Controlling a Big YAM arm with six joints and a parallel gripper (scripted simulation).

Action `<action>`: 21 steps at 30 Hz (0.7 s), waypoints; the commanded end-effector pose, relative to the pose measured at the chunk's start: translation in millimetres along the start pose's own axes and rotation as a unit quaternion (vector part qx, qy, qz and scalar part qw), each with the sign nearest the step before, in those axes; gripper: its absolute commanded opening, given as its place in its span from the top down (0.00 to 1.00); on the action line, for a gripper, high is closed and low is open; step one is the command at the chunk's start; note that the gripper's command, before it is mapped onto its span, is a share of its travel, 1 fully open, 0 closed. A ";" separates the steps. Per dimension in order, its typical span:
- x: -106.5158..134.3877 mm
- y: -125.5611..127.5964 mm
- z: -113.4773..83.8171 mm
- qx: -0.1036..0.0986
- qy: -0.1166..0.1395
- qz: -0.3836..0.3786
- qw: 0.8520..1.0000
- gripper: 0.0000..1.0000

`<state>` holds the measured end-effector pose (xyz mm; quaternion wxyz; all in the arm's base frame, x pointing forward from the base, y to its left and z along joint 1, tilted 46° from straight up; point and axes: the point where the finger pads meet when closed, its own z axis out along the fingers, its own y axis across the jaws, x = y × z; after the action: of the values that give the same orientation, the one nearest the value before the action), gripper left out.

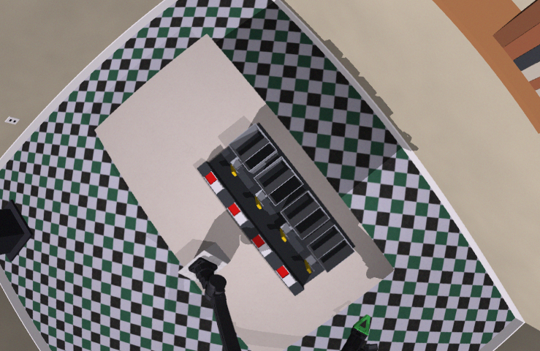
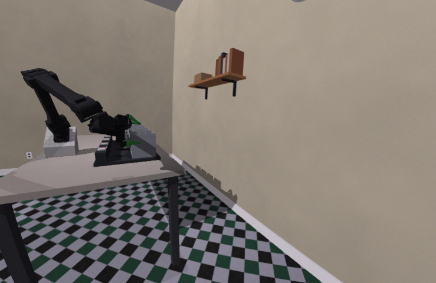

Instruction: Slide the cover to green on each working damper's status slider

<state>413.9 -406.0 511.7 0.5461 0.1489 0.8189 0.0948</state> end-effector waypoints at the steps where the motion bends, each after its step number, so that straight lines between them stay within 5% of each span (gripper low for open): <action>1: -4.6 5.8 -3.2 -0.001 -0.004 -0.006 1.000 0.00; 21: -8.6 18.8 -0.8 -0.004 -0.008 -0.018 1.000 0.00</action>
<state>413.9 -406.1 511.6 0.5459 0.1491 0.8190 0.0944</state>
